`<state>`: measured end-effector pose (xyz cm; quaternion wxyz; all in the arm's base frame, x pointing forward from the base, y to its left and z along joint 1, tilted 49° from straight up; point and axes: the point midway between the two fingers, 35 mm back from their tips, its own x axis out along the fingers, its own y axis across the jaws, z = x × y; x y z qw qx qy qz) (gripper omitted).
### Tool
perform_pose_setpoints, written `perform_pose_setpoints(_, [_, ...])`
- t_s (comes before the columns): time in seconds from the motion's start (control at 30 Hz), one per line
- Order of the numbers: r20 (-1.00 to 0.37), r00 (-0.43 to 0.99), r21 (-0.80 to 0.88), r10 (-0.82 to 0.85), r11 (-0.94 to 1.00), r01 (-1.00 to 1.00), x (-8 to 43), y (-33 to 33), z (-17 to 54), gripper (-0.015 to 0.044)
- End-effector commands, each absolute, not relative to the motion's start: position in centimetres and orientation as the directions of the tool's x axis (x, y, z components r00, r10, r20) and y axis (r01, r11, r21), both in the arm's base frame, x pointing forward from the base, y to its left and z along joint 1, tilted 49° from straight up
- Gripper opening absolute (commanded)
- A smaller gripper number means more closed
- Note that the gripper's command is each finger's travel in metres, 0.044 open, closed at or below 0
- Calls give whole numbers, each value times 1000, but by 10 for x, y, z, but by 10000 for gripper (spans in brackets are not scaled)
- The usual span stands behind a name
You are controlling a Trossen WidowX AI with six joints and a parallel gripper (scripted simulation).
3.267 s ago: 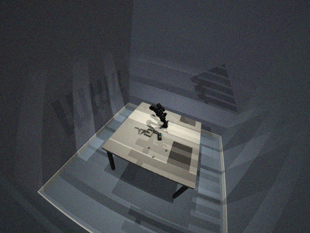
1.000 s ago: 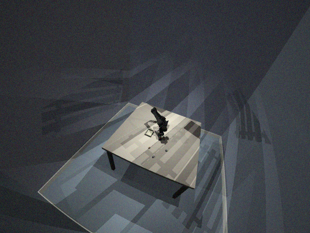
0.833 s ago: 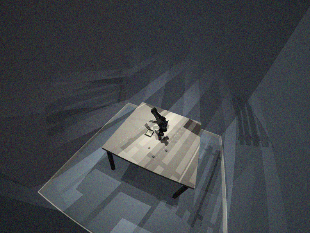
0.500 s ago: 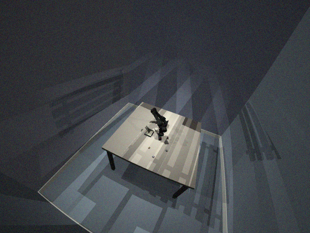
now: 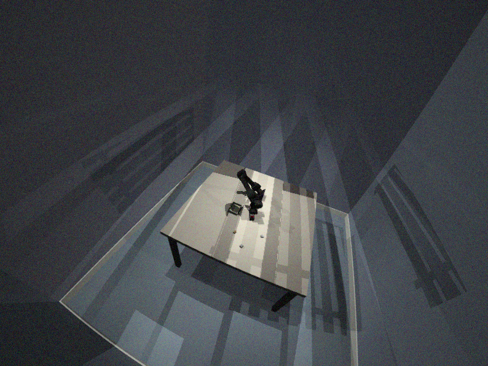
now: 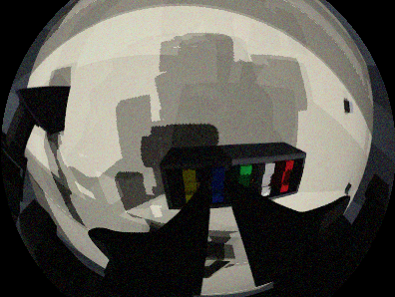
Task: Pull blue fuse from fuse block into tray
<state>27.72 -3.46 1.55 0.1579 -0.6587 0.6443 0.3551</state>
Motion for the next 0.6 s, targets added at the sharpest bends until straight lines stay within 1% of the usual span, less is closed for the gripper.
perform_pose_setpoints(0.0, [-667, -82, 254, -740, -123, -959, 277, -37, 13, 74])
perform_pose_setpoints(0.27, [-667, -82, 254, -740, -123, -959, 276, -40, 11, 74])
perform_pose_setpoints(0.57, [-671, -83, 250, -737, -119, -961, 276, -40, 11, 14])
